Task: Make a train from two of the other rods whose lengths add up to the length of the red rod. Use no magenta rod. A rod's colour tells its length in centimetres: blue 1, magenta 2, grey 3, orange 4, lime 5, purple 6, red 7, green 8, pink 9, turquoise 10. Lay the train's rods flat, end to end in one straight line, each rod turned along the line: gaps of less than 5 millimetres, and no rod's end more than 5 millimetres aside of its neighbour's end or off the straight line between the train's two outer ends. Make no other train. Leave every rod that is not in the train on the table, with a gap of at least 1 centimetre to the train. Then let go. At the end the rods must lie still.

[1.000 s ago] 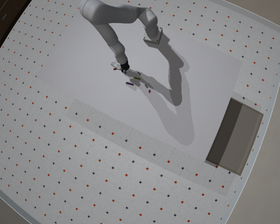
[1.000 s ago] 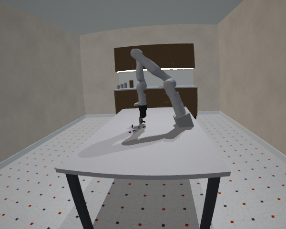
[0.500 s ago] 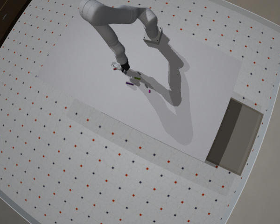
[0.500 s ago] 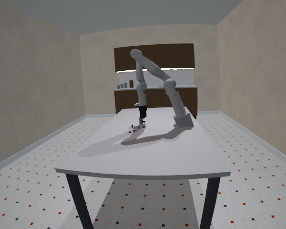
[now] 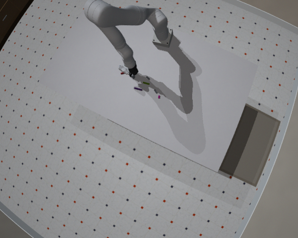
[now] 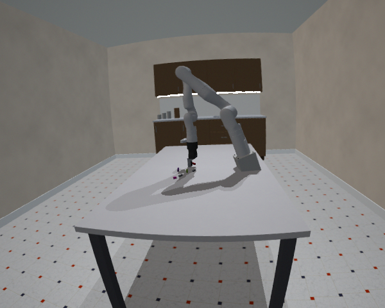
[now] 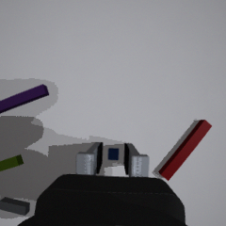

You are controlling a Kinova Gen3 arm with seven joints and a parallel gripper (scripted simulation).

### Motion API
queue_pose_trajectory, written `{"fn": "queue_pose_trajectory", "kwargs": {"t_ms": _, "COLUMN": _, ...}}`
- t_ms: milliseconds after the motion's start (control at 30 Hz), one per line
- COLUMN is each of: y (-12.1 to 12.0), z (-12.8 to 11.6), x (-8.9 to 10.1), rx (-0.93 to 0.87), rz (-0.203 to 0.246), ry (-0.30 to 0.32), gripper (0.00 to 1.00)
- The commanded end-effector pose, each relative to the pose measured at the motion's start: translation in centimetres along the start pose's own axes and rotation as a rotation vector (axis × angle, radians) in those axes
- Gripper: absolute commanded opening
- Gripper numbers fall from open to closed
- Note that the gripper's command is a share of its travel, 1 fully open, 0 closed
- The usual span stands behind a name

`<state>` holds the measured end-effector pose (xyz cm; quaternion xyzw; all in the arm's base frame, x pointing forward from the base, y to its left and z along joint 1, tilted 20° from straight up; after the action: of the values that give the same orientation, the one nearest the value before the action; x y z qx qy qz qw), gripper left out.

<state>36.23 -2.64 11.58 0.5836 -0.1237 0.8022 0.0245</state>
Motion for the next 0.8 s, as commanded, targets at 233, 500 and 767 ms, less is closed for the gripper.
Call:
{"fn": "queue_pose_trajectory", "kwargs": {"t_ms": 233, "y": 0.0, "z": 0.03, "x": 0.03, "rx": 0.0, "rz": 0.0, "ry": 0.001, "gripper": 0.54}}
{"fn": "queue_pose_trajectory", "kwargs": {"t_ms": 500, "y": 0.0, "z": 0.03, "x": 0.03, "rx": 0.0, "rz": 0.0, "ry": 0.001, "gripper": 0.24}}
{"fn": "queue_pose_trajectory", "kwargs": {"t_ms": 767, "y": 0.0, "z": 0.03, "x": 0.03, "rx": 0.0, "rz": 0.0, "ry": 0.001, "gripper": 0.24}}
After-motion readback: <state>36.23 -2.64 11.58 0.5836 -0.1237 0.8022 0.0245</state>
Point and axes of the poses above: the point where the finger pads meet when closed, its own x axis back along the fingers, its own y axis across the jaws, z = x × y, the point moved 8 cm from there along x, back along the fingers, and after that the axes turned 9 degrees about -x, right-handed, at the moved point
